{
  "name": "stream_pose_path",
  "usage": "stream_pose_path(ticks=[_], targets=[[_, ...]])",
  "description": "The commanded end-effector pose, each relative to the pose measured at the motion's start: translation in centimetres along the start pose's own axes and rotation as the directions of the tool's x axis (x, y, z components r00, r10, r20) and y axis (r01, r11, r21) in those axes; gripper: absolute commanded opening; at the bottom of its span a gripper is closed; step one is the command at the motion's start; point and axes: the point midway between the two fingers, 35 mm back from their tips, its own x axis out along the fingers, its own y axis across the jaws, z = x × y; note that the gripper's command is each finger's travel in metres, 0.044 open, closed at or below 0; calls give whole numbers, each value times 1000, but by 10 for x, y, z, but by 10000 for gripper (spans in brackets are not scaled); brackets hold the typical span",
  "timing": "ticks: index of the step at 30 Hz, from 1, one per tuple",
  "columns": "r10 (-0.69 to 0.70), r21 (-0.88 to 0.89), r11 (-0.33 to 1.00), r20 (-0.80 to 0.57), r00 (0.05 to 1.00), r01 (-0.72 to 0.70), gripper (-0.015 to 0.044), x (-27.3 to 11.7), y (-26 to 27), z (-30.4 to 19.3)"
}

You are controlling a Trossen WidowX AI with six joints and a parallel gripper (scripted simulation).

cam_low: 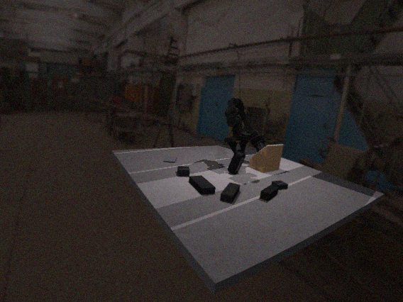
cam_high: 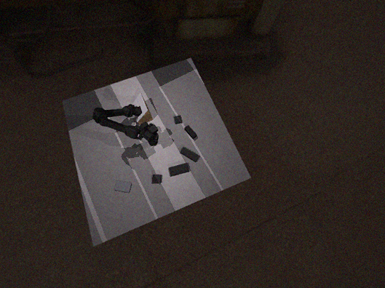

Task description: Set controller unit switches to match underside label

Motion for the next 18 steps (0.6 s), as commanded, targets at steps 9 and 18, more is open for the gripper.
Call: stream_pose_path(ticks=[9,18], targets=[[2,1,1000,-24,1000,-2,336,-3,0,-13],[2,1,1000,-44,999,-2,336,-5,0,-20]])
